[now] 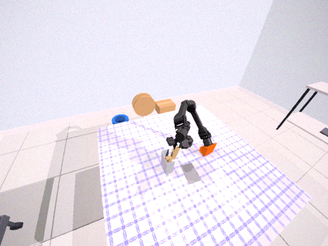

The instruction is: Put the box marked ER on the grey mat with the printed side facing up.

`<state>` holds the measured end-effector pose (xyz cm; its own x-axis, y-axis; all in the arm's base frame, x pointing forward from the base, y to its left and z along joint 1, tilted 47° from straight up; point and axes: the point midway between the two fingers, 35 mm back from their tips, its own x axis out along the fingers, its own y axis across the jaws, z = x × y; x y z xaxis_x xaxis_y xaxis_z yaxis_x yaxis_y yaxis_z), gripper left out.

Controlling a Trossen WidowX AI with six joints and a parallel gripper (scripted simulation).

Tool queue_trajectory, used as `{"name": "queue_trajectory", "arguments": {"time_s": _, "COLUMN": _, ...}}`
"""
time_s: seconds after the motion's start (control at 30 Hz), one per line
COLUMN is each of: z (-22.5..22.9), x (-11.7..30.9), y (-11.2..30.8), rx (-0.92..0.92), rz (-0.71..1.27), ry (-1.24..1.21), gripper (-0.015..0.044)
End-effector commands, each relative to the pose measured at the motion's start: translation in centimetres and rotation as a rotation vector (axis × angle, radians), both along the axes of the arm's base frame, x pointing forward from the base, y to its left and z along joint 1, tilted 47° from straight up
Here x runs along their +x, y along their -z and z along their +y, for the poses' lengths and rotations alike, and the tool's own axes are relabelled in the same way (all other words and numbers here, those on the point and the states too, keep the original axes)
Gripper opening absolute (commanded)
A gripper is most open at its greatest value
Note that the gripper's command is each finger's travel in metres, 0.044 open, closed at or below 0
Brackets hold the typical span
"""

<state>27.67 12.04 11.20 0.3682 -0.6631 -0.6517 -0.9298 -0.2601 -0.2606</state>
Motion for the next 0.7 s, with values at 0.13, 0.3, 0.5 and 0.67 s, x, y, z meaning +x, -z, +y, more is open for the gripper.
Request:
{"name": "queue_trajectory", "arguments": {"time_s": 0.13, "z": 0.1, "x": 1.2, "y": -0.4, "rx": -0.003, "rz": -0.002, "ry": -0.002, "gripper": 0.0151}}
{"name": "queue_trajectory", "arguments": {"time_s": 0.3, "z": 0.2, "x": 2.0, "y": -0.5, "rx": -0.003, "rz": -0.002, "ry": -0.001, "gripper": 0.0151}}
{"name": "queue_trajectory", "arguments": {"time_s": 0.5, "z": 0.3, "x": 3.0, "y": -0.7, "rx": -0.003, "rz": -0.002, "ry": 0.0, "gripper": 0.0151}}
{"name": "queue_trajectory", "arguments": {"time_s": 0.67, "z": 0.4, "x": 3.8, "y": -0.8, "rx": -0.003, "rz": -0.002, "ry": 0.001, "gripper": 0.0151}}
